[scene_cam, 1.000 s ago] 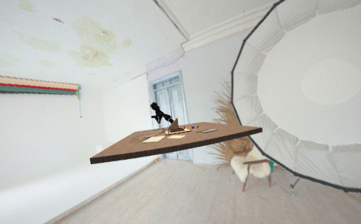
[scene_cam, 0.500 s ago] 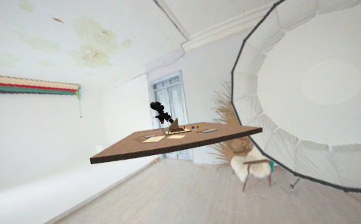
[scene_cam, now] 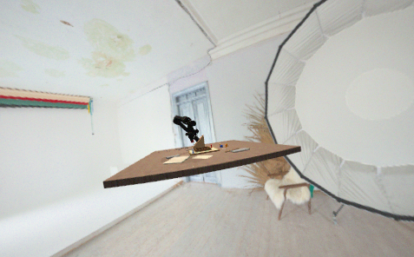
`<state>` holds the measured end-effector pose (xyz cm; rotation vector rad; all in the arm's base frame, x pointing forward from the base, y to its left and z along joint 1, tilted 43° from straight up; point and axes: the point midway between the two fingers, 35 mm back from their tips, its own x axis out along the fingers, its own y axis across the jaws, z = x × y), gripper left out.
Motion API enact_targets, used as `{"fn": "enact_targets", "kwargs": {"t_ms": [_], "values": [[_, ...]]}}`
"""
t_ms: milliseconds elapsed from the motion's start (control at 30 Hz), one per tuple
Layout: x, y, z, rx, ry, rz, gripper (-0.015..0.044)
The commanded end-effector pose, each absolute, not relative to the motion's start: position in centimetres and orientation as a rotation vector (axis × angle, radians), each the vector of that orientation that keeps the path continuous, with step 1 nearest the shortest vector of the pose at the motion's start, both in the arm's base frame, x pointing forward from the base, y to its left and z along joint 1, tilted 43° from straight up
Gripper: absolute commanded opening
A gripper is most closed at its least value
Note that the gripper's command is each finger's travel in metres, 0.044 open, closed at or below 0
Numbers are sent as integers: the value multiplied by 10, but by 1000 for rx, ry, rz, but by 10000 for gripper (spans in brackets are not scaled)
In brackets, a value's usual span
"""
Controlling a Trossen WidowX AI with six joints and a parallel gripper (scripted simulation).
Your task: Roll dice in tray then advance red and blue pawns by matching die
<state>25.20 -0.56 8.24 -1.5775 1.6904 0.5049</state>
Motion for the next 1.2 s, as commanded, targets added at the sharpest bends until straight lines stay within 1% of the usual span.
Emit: {"fn": "enact_targets", "kwargs": {"t_ms": [0, 533, 667, 933, 1167], "values": [[259, 8, 68, -1630, 1678, 577, 0], [269, 51, 2, -1854, 1660, 861, 0], [268, 53, -1, -1859, 1659, 878, 0], [262, 46, -7, -1633, 1602, 1087, 0], [258, 43, -12, -1435, 1464, 1251, 0]]}}
